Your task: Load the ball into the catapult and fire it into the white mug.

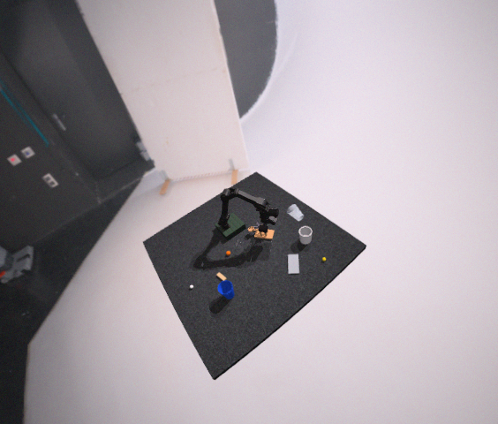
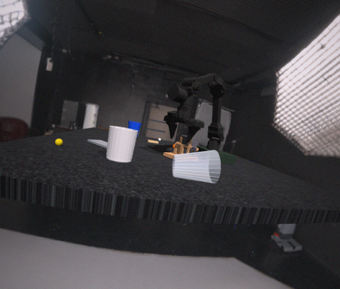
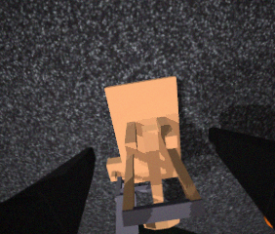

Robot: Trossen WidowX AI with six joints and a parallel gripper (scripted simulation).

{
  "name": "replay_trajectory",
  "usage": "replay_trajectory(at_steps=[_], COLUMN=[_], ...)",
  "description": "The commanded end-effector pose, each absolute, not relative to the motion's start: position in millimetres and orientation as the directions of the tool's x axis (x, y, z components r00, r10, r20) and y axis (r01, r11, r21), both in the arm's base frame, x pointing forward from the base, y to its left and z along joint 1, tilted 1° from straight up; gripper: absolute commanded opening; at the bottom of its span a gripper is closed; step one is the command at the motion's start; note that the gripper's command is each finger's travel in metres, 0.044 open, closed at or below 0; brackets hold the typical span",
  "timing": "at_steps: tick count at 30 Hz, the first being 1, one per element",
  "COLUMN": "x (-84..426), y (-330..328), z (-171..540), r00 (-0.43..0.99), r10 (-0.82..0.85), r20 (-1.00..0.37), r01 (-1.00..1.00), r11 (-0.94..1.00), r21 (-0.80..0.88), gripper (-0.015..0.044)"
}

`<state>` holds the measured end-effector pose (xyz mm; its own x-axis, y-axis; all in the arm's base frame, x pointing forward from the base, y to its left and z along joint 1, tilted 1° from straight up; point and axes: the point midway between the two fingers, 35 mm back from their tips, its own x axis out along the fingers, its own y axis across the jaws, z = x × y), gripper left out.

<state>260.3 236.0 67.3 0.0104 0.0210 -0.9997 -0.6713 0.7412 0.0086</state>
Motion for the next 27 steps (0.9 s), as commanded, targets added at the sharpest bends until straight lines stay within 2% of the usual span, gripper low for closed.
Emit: replay_trajectory(at_steps=[1,27], x=[259.0,258.6], y=[234.4,234.4], z=[58.8,16.9], r00=[0.005,0.005], r10=[0.012,0.012], r20=[-1.000,-1.000], r01=[-0.668,-0.668], r11=[0.744,0.744], r21=[0.005,0.005], gripper=[0.0440,0.0440])
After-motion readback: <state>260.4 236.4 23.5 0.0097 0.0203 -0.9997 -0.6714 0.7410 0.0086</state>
